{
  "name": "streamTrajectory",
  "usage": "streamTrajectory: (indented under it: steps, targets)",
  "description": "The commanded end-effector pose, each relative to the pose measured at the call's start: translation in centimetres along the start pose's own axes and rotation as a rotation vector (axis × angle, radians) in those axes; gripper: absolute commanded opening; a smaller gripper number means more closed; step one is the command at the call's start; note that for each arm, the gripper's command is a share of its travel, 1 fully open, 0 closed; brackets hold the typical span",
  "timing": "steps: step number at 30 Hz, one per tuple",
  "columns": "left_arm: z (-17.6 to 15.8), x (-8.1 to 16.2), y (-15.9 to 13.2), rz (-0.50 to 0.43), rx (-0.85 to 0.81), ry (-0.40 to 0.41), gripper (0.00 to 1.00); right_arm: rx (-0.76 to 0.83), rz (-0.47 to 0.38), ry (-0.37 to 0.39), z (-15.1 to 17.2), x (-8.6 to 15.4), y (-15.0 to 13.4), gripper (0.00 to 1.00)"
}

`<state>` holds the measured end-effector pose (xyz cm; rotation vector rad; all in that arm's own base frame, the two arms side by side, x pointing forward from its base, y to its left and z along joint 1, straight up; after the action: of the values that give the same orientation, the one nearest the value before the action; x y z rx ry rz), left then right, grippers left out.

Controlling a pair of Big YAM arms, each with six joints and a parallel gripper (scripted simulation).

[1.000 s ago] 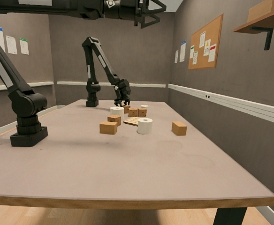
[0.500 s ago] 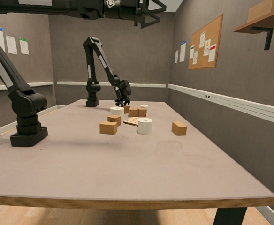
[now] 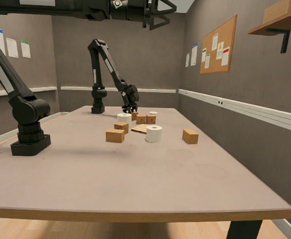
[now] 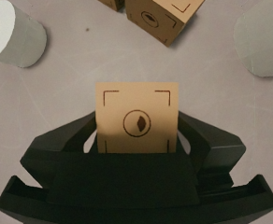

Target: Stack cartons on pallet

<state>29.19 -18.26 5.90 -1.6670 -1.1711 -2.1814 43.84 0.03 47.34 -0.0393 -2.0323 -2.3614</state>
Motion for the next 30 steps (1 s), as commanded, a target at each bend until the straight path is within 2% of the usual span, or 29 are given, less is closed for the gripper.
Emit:
streamTrajectory:
  steps: [1,2,5,10,14,17,19,21,24,30]
  targets:
    - [0.3,0.7,1.2,-0.047,-0.004,0.015,0.15,-0.008,-0.047,0.004,0.3,0.1,2.4,1.00]
    - [0.3,0.7,1.2,-0.047,-0.004,0.015,0.15,-0.008,-0.047,0.004,0.3,0.1,2.4,1.00]
    - [0.5,1.5,2.2,-0.042,-0.004,0.013,0.49,-0.008,-0.047,0.004,0.3,0.1,2.4,1.00]
    - [0.7,4.6,3.7,-0.042,-0.004,0.014,0.50,-0.008,-0.047,0.004,0.3,0.1,2.4,1.00]
    - [0.8,5.7,4.2,-0.036,-0.003,0.011,0.50,-0.008,-0.047,0.004,0.3,0.1,2.4,1.00]
    - [1.0,8.1,5.3,-0.027,-0.003,0.009,0.50,-0.008,-0.047,0.004,0.3,0.1,2.4,1.00]
    - [1.0,8.1,5.3,-0.027,-0.003,0.009,0.50,-0.008,-0.047,0.004,0.3,0.1,2.4,1.00]
    - [1.1,10.6,6.6,-0.023,-0.002,0.007,0.50,-0.008,-0.047,0.004,0.3,0.1,2.4,1.00]
    - [1.6,16.5,9.7,-0.021,-0.002,0.007,0.50,-0.008,-0.047,0.004,0.3,0.1,2.4,1.00]
    - [1.7,24.6,14.6,-0.007,0.023,-0.007,0.50,-0.008,-0.047,0.004,0.3,0.1,2.4,1.00]
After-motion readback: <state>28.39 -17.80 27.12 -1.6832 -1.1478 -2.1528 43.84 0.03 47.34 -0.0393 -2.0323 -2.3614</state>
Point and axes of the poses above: on each arm, the point where the finger pads meet when closed, its own x axis back along the fingers, its own z axis across the jaws, y = z × x, the point moved 8 cm from there along x, back along the fingers, and after that the axes turned 9 degrees about -x, right-handed, at the moved point
